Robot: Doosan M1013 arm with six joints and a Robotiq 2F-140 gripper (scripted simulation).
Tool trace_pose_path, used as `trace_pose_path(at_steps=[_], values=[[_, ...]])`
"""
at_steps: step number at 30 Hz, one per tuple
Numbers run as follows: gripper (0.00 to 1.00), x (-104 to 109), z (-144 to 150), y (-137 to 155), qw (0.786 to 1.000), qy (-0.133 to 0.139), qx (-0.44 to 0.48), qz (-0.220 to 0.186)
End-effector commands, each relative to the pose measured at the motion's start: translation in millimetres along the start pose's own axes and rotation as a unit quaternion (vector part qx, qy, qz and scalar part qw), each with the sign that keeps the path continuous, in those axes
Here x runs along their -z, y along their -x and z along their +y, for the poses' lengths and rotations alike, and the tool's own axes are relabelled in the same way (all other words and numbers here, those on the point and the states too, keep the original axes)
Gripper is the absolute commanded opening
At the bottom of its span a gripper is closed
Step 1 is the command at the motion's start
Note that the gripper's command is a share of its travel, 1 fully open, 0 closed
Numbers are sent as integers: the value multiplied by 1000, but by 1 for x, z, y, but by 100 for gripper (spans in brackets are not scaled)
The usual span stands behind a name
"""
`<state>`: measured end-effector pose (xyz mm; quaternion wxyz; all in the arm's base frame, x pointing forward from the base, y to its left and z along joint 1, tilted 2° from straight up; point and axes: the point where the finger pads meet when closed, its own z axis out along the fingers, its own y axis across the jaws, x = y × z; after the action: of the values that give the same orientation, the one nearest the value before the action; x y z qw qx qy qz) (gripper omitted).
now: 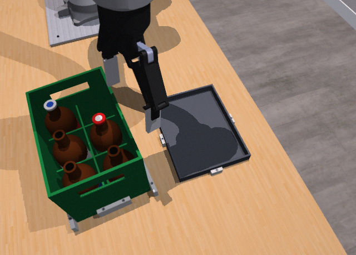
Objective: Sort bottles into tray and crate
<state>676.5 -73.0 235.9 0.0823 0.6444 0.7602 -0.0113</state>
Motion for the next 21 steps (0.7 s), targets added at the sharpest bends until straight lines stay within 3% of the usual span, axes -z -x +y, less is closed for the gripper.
trace_pose_path(at_steps=[1, 12, 21], values=[[100, 0, -7, 7, 1000, -6, -16, 11], [100, -2, -32, 33, 996, -27, -73, 47], [100, -5, -39, 51, 995, -30, -80, 50]])
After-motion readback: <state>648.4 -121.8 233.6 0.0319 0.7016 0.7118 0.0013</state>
